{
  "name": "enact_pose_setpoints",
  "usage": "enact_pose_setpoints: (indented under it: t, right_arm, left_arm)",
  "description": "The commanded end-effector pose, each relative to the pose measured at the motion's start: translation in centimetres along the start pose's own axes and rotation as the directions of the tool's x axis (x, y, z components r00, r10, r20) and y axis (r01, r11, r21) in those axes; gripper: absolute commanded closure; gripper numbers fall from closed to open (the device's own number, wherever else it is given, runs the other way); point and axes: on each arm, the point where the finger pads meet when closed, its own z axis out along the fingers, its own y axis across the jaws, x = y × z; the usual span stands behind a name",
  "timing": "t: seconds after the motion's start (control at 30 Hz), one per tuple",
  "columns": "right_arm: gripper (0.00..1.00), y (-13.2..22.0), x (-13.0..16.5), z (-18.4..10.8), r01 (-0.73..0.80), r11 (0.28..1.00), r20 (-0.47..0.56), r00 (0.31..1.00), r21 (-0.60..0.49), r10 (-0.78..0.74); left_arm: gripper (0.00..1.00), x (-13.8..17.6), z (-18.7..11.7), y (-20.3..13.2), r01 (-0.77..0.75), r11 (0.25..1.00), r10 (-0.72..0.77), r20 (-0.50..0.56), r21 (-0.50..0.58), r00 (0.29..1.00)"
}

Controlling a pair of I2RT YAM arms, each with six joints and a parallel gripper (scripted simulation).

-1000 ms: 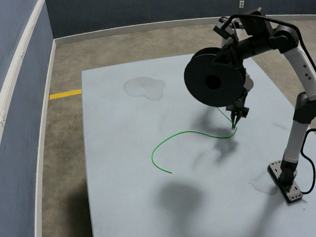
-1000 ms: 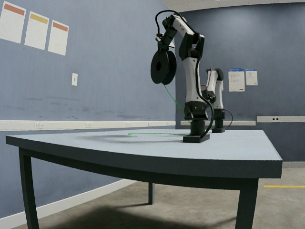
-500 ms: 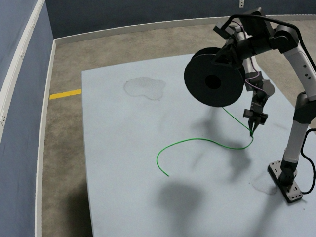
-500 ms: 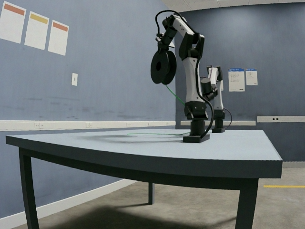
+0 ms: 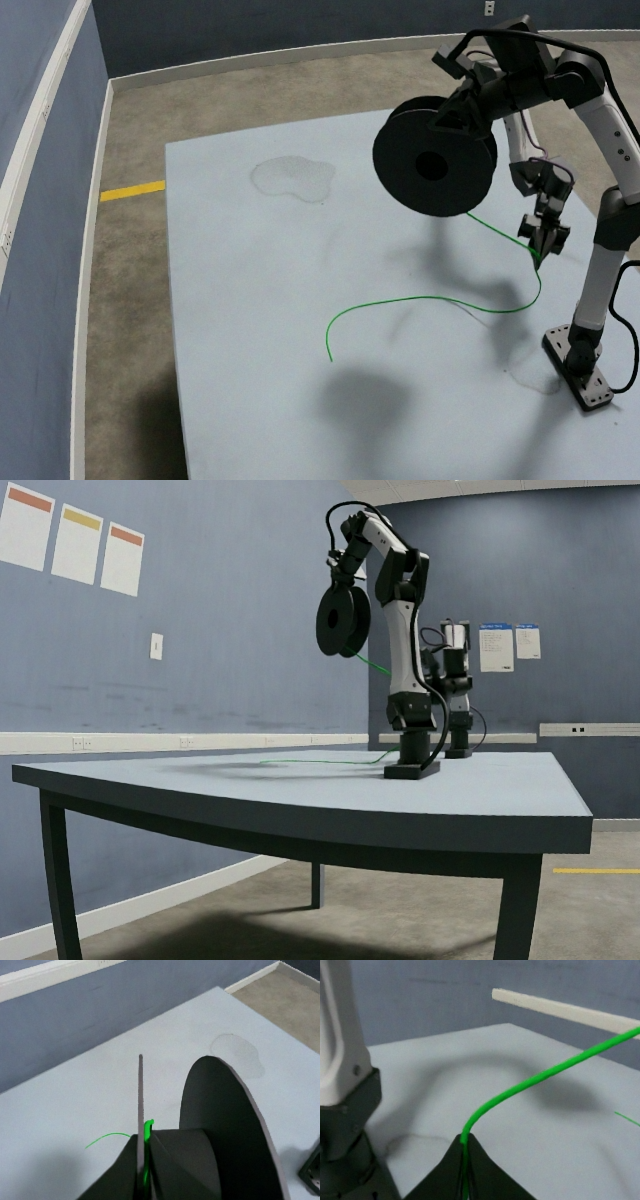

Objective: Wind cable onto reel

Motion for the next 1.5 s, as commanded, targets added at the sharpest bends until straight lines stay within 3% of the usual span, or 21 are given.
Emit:
enact_pose_setpoints:
  t: [0.0, 0.17, 0.23, 0.37, 0.73, 0.87, 1.07, 1.3, 1.47]
  right_arm:
    - [1.0, 0.3, -7.3, -4.4, -0.057, 0.998, 0.184, 0.981, 0.0, 0.056]
    - [1.0, 0.3, -9.7, -9.5, -0.035, 0.999, 0.166, 0.986, 0.003, 0.034]
    - [1.0, 0.3, -9.7, -9.5, -0.035, 0.999, 0.166, 0.986, 0.003, 0.034]
    - [1.0, 0.5, -14.1, -11.3, -0.067, 0.998, 0.188, 0.98, -0.002, 0.066]
    - [1.0, -0.5, -22.1, -11.9, -0.079, 0.997, 0.188, 0.979, -0.008, 0.079]
    - [1.0, 0.0, -22.2, -11.2, -0.052, 0.999, 0.169, 0.984, -0.003, 0.052]
    - [1.0, -2.6, -27.6, -12.5, -0.079, 0.997, 0.189, 0.979, -0.008, 0.079]
    - [1.0, -5.0, -31.2, -12.5, -0.069, 0.998, 0.183, 0.981, -0.006, 0.069]
    - [1.0, -5.7, -31.9, -11.9, -0.052, 0.999, 0.168, 0.984, -0.003, 0.052]
  left_arm:
    - [1.0, -2.8, -0.8, 0.2, 0.027, 1.0, -0.026, 0.111, -0.002, 0.993]
    - [1.0, -2.8, -0.8, 0.2, 0.027, 1.0, -0.026, 0.111, -0.002, 0.993]
    - [1.0, -2.8, -0.8, 0.2, 0.027, 1.0, -0.026, 0.111, -0.002, 0.993]
    - [1.0, -2.8, -0.8, 0.2, 0.027, 1.0, -0.026, 0.111, -0.002, 0.993]
    - [1.0, -2.8, -0.8, 0.2, 0.027, 1.0, -0.026, 0.111, -0.002, 0.993]
    - [1.0, -2.8, -0.8, 0.2, 0.027, 1.0, -0.026, 0.111, -0.002, 0.993]
    - [1.0, -2.8, -0.8, 0.2, 0.027, 1.0, -0.026, 0.111, -0.002, 0.993]
    - [1.0, -2.8, -0.8, 0.2, 0.027, 1.0, -0.026, 0.111, -0.002, 0.993]
    - [1.0, -2.8, -0.8, 0.2, 0.027, 1.0, -0.026, 0.111, -0.002, 0.993]
